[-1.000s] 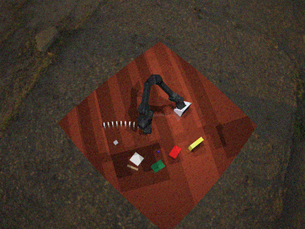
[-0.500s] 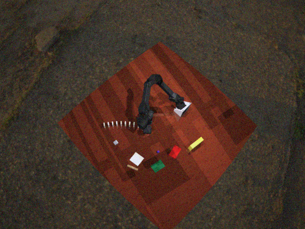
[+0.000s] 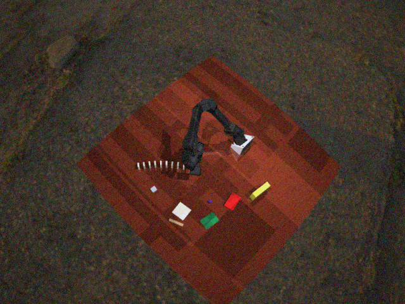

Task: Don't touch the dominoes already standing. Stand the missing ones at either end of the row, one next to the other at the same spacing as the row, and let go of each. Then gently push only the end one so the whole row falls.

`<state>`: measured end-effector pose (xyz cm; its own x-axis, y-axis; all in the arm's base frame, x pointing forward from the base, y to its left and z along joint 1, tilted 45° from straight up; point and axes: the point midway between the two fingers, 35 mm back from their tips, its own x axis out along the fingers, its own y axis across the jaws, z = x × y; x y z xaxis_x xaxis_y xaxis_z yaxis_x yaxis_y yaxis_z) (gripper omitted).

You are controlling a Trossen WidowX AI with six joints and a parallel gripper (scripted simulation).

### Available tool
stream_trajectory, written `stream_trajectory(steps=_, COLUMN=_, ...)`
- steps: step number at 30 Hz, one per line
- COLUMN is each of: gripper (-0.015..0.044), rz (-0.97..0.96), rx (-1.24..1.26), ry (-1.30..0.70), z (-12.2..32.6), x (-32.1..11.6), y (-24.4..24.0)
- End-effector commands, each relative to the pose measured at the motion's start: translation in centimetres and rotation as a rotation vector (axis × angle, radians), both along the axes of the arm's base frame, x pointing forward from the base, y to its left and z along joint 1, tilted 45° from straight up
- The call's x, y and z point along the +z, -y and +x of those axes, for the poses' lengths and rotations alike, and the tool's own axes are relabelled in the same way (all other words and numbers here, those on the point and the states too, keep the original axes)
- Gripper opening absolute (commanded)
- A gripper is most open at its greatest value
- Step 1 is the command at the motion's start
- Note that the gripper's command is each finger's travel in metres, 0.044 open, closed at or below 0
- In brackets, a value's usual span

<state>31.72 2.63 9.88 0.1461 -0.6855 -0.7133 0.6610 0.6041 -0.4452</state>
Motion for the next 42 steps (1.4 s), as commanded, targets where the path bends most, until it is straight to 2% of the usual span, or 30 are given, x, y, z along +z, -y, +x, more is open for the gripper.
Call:
stream_trajectory(steps=1, gripper=0.044, rz=0.007, rx=0.013, ry=0.0, z=-1.2, x=4.3, y=-4.5)
stream_trajectory(steps=3, gripper=0.044, rz=0.004, rx=0.014, ry=0.0, z=-1.8, x=5.7, y=-5.6)
stream_trajectory(steps=9, gripper=0.044, rz=0.004, rx=0.014, ry=0.0, z=-1.9, x=5.8, y=-5.8)
stream_trajectory(steps=12, gripper=0.0361, rz=-0.017, rx=0.108, ry=-0.091, z=-2.0, x=5.3, y=-5.6)
stream_trajectory(steps=26, gripper=0.0, rz=-0.211, rx=1.024, ry=-0.986, z=-3.4, x=0.0, y=-3.2)
stream_trajectory(steps=29, gripper=0.0, rz=-0.23, rx=1.118, ry=-1.078, z=-3.6, x=-0.5, y=-2.9)
stream_trajectory(steps=42, gripper=0.0, rz=-0.23, rx=1.118, ry=-1.078, z=-3.6, x=-0.5, y=-2.9)
